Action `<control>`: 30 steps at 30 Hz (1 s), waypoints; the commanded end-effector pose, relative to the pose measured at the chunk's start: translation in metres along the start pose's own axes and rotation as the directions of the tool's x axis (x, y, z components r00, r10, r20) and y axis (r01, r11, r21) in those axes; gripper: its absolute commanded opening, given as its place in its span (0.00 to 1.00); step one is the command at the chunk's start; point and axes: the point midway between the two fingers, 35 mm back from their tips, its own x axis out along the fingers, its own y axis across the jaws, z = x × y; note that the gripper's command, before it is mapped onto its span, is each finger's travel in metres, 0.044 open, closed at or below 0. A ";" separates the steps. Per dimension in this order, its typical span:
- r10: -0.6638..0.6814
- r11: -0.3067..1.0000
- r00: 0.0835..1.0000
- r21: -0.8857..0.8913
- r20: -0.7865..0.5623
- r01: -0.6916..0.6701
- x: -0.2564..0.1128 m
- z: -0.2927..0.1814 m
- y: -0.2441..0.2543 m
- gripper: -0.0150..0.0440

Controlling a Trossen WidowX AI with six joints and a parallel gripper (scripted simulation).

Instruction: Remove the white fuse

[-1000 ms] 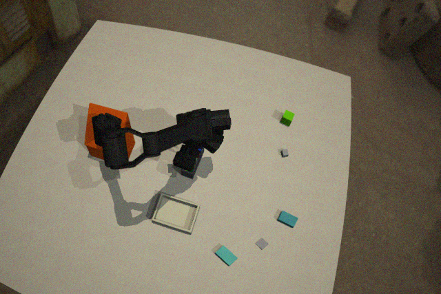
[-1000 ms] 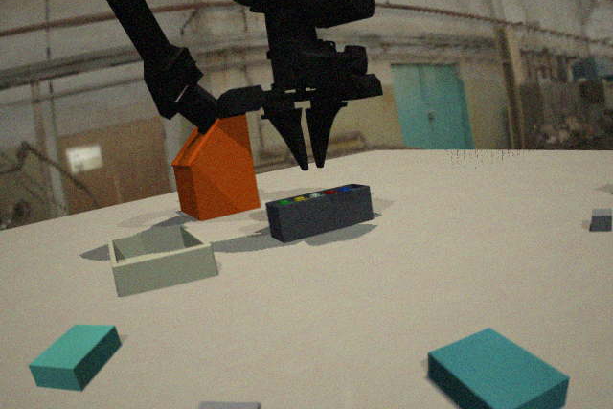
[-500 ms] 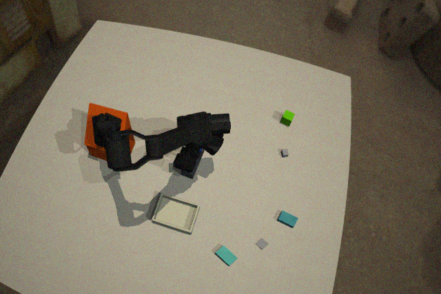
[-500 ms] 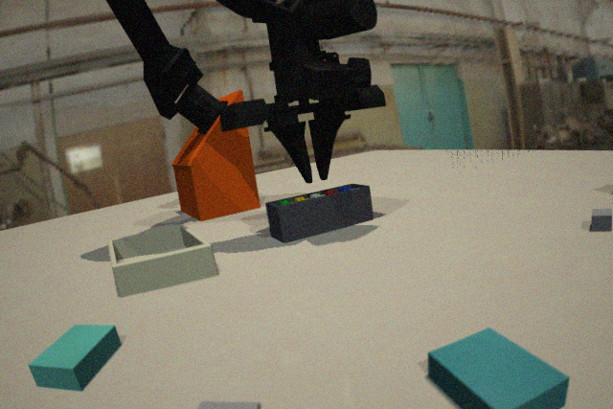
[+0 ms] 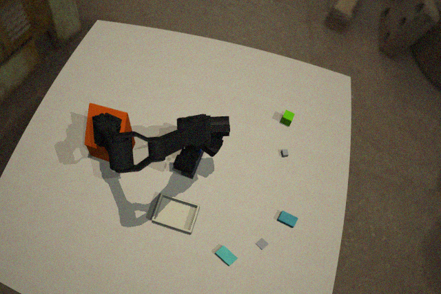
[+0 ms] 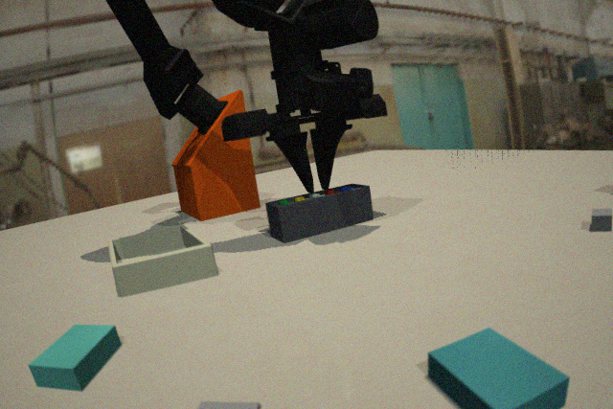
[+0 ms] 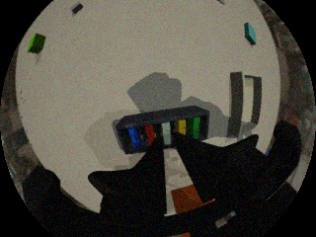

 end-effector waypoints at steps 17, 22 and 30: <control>-0.006 1.000 1.000 -0.004 0.003 0.006 0.009 0.000 -0.001 0.38; -0.006 1.000 1.000 -0.004 0.003 0.006 0.011 0.000 -0.001 0.38; 0.000 1.000 1.000 0.000 0.000 0.000 0.010 0.000 0.000 0.28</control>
